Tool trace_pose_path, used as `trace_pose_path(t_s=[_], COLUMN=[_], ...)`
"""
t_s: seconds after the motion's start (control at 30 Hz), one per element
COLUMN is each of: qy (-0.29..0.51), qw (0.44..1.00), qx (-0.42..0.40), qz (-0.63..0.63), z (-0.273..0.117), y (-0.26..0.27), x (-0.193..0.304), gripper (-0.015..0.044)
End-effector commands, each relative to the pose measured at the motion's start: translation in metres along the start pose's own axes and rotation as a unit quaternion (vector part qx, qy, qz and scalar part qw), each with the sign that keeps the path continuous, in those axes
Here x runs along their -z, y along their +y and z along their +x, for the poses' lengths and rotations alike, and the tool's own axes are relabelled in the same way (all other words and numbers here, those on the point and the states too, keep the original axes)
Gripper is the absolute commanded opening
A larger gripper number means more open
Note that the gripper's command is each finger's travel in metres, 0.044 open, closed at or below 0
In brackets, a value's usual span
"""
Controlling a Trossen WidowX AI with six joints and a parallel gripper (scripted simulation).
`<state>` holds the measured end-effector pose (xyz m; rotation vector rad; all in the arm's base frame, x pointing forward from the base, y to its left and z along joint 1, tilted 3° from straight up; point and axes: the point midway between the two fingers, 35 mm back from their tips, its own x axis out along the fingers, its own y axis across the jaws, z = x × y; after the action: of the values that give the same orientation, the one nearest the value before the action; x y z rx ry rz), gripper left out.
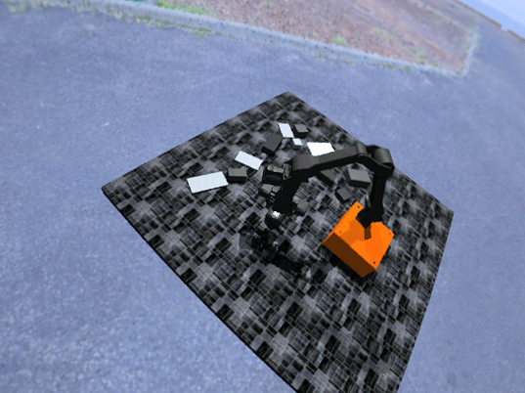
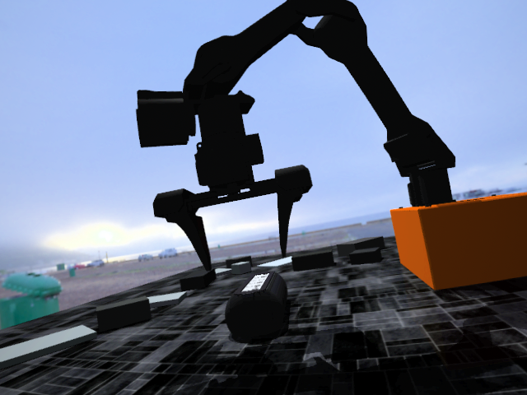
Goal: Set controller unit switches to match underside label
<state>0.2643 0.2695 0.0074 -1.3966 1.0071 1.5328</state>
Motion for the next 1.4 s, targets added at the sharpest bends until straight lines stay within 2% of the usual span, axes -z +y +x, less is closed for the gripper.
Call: trace_pose_path(t_s=[0.0, 1.37], qy=[0.001, 0.009], qw=[1.000, 0.999], qx=[0.009, 0.010], qz=[0.018, 0.042], z=[-0.002, 0.058], y=[0.000, -0.001], x=[0.000, -0.001], gripper=[0.0440, 0.0440])
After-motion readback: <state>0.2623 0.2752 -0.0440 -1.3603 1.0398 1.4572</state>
